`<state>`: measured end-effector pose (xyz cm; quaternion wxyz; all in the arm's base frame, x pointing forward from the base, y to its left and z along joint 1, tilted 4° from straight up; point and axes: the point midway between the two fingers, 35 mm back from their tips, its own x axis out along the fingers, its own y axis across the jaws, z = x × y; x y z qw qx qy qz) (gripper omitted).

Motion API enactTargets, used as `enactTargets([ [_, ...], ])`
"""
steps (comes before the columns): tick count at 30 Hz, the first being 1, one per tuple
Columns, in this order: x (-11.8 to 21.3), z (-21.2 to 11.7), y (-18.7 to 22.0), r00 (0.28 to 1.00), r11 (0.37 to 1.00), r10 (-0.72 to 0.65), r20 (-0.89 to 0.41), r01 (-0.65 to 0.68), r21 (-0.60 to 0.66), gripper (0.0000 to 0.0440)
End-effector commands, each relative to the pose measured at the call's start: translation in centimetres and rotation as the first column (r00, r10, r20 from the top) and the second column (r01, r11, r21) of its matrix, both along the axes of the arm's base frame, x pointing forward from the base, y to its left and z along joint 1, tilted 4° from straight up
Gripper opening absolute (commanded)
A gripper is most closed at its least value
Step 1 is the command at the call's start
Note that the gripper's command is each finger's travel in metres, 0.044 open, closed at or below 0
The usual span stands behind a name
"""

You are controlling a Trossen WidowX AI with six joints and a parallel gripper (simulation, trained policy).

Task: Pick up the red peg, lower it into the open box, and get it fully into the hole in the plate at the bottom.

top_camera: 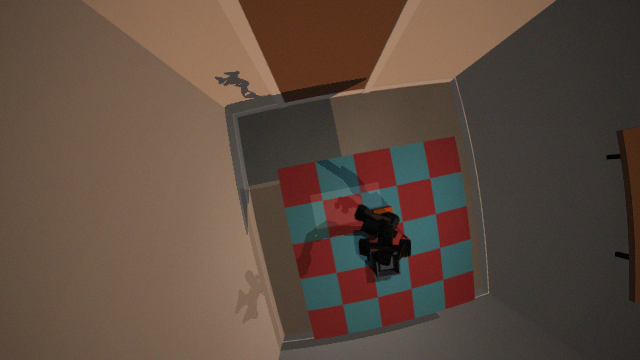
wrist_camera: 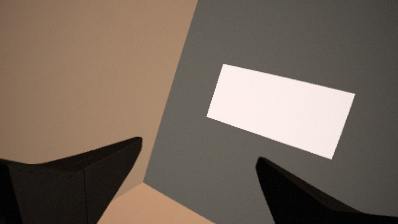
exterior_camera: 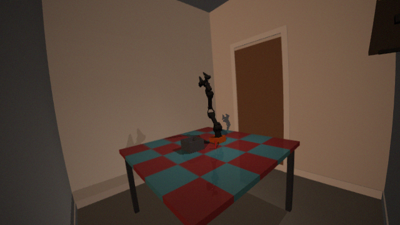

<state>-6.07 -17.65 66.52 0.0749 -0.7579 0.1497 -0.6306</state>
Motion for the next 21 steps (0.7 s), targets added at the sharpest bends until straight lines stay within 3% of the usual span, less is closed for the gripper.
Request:
enactTargets([
  [1,2.3,0.4,3.4,0.996,0.996,-0.041,-0.079,0.034,-0.087,0.0440],
  [11,8.9,-0.1,12.4,0.946,0.932,-0.200,-0.254,0.103,-0.348,0.0440],
  [21,15.3,-3.0,20.3,0.851,0.789,-0.398,-0.343,0.126,-0.601,0.0440],
])
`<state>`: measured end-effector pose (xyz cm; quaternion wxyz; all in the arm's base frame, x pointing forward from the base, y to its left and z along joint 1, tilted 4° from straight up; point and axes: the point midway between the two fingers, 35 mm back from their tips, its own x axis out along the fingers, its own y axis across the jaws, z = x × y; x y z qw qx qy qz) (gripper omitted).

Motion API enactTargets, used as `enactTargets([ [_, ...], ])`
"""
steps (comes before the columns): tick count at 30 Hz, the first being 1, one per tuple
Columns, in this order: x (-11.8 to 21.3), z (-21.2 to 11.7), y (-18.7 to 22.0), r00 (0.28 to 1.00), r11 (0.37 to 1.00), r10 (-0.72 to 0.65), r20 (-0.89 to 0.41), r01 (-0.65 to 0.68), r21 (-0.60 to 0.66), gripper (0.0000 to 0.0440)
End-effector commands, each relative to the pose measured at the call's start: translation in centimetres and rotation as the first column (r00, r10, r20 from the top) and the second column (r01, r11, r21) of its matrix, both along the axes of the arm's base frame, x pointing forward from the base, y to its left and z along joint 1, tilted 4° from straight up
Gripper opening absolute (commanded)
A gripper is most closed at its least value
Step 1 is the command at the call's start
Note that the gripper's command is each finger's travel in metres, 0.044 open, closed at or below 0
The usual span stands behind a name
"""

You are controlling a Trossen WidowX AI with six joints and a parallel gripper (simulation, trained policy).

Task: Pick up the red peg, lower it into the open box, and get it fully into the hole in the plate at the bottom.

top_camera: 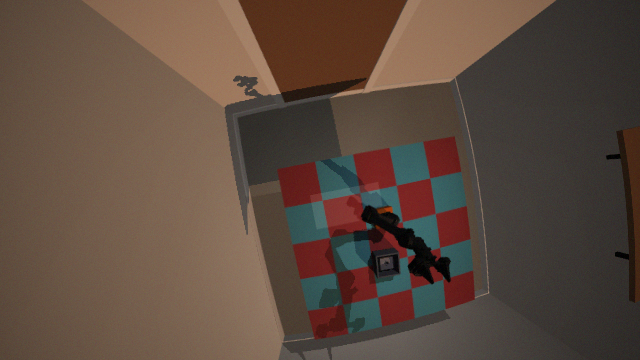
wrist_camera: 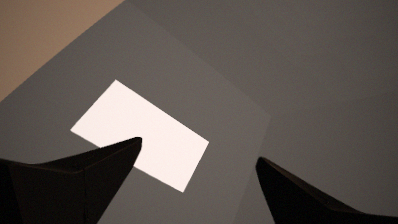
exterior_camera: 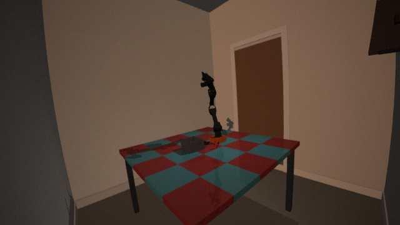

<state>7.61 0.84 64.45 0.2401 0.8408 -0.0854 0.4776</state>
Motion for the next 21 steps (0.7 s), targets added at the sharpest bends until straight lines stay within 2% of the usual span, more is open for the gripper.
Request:
enactTargets([
  [1,2.2,-1.4,2.5,0.997,0.995,-0.051,-0.061,0.045,-0.093,0.0440],
  [11,8.2,-6.3,8.6,0.960,0.917,-0.207,-0.187,0.123,-0.380,0.0440],
  [21,13.6,-12.7,13.1,0.899,0.751,-0.360,-0.249,0.121,-0.649,0.0440],
])
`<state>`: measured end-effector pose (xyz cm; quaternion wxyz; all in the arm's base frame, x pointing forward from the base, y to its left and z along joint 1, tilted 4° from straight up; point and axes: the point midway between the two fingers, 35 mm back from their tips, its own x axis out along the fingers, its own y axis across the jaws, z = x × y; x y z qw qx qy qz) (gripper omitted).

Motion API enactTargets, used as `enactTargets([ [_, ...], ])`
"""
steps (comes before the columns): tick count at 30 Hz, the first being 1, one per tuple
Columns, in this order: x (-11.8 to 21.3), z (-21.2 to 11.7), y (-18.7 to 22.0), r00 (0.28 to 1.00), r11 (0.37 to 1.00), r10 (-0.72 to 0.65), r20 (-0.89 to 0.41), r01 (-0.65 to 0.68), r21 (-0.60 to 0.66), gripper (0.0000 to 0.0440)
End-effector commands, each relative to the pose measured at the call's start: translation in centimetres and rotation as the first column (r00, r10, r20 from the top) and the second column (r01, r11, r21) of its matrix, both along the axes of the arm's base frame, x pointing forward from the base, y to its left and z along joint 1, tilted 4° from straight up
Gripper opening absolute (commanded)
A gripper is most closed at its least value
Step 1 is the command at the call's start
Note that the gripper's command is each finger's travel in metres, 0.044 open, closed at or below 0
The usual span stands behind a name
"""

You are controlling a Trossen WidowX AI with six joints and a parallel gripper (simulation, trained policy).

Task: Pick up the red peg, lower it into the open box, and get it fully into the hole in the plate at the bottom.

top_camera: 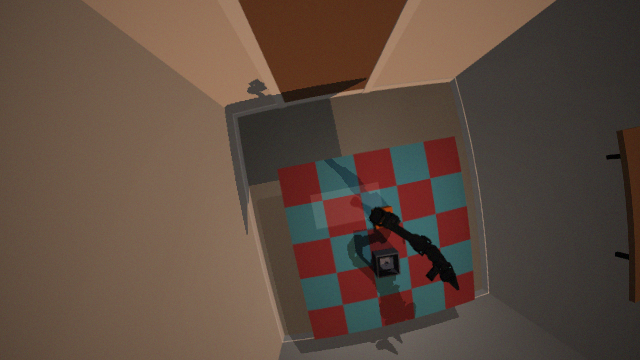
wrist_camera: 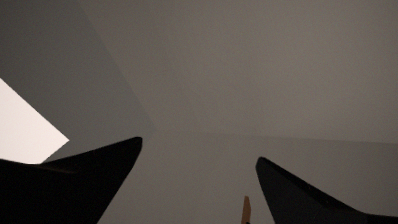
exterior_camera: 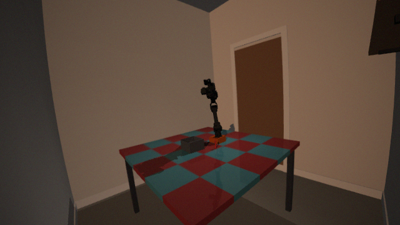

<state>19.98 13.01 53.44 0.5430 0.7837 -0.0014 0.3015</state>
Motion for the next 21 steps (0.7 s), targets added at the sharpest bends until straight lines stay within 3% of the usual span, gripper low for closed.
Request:
enactTargets([
  [1,1.7,-2.4,1.3,0.998,0.994,-0.030,-0.052,0.025,-0.103,0.0440],
  [10,5.6,-9.2,3.9,0.977,0.929,-0.108,-0.182,0.034,-0.369,0.0440],
  [21,8.6,-18.4,5.4,0.920,0.767,-0.201,-0.337,-0.066,-0.638,0.0440],
])
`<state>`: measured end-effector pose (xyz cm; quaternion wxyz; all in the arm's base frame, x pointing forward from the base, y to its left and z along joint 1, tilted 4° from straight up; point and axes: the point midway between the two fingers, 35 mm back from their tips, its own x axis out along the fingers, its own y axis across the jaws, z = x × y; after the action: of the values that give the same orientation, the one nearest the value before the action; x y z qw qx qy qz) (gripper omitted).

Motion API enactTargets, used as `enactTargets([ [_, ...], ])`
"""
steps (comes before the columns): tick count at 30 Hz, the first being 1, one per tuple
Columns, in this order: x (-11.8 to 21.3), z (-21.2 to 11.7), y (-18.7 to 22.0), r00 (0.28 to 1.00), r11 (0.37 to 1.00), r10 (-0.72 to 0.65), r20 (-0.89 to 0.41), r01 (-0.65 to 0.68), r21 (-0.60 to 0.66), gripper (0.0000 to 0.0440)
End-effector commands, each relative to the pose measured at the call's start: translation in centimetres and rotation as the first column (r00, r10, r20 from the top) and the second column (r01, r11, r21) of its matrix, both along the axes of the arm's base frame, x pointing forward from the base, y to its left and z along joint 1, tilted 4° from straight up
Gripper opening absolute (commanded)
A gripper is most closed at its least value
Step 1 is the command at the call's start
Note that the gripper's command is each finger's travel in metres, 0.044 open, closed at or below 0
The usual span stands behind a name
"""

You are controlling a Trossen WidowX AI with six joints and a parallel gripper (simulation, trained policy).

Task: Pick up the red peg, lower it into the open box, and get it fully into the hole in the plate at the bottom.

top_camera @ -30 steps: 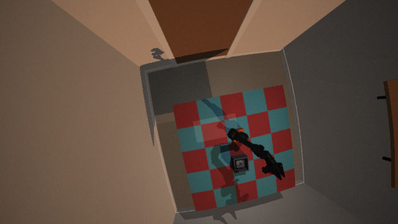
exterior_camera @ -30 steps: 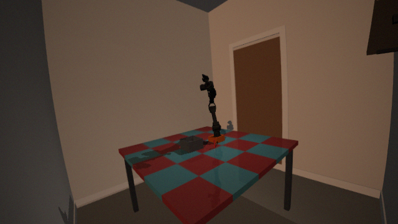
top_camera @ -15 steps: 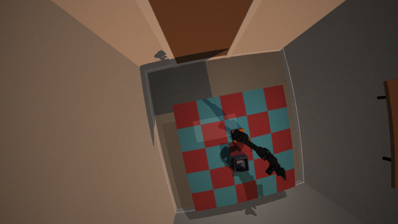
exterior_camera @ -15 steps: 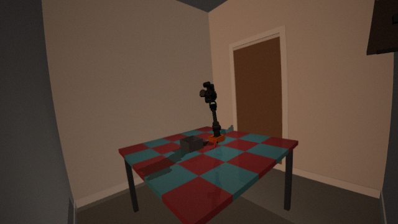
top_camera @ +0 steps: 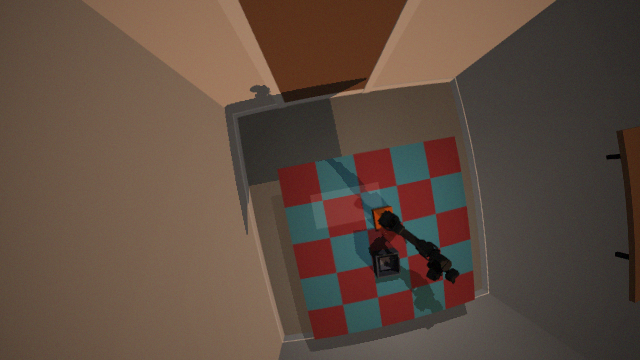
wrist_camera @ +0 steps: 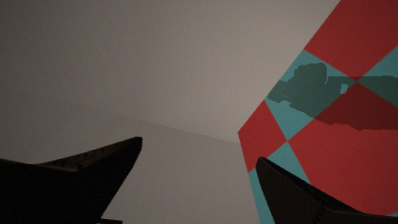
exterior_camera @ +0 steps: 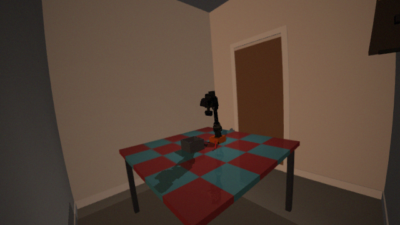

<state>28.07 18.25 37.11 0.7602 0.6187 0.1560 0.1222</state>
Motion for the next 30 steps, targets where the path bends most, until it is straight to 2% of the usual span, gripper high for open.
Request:
enactTargets([
  [1,0.6,-2.9,0.2,0.998,0.996,0.001,-0.069,-0.008,-0.093,0.0440],
  [9,1.1,-9.5,-0.1,0.968,0.955,-0.013,-0.250,-0.062,-0.290,0.0440],
  [16,0.3,-14.8,-1.1,0.907,0.896,-0.046,-0.418,-0.147,-0.419,0.0440],
  [23,-1.5,-19.4,-2.7,0.805,0.833,-0.107,-0.583,-0.247,-0.495,0.0440],
  [30,-4.2,-23.2,-4.7,0.657,0.788,-0.199,-0.728,-0.334,-0.517,0.0440],
])
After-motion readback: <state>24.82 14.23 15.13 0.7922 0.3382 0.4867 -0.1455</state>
